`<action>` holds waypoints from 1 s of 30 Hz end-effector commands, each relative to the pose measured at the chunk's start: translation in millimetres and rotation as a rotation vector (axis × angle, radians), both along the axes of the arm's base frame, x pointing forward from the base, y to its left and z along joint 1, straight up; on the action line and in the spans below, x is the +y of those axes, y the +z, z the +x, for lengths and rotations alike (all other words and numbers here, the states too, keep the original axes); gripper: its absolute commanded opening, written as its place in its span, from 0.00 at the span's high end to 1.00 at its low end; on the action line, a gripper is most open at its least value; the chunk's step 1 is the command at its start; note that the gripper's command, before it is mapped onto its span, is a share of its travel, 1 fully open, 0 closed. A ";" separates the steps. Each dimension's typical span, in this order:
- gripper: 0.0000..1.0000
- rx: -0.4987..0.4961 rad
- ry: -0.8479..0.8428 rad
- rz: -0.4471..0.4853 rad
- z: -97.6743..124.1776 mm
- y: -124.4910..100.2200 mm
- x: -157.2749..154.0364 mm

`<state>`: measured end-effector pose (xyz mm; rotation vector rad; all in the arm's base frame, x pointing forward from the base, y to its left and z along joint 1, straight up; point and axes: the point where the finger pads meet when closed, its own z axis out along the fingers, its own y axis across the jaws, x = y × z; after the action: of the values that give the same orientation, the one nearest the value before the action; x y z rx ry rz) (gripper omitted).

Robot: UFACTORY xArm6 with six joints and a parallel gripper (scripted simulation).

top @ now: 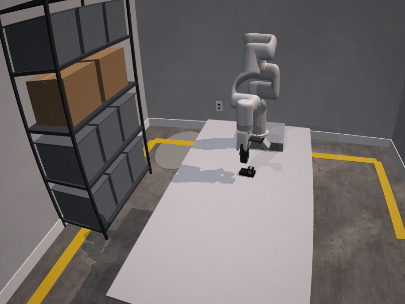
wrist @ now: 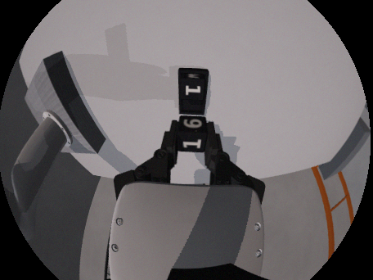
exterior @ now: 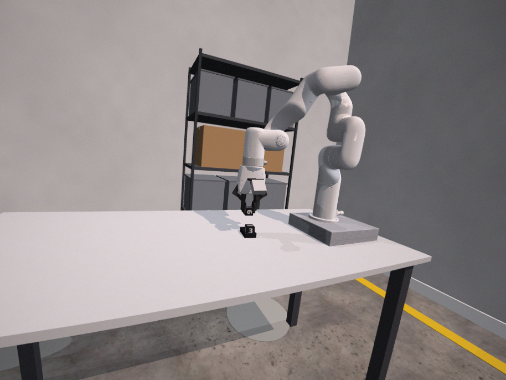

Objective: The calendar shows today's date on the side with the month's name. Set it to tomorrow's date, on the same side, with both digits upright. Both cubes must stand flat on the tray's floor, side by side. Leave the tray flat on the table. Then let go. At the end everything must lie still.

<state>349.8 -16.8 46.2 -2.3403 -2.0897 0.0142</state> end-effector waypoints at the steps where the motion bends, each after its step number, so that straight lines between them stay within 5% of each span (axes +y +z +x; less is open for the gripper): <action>1: 0.73 -0.003 0.000 0.000 0.9 29.5 0.0; 16: 0.73 -0.003 0.005 0.000 1.3 39.9 1.4; 23: 0.73 -0.002 0.288 0.002 15.0 33.1 88.3; 30: 0.73 -0.001 0.397 0.003 14.5 30.0 123.3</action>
<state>359.7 94.0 77.3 -1.9202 -2.4796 0.0137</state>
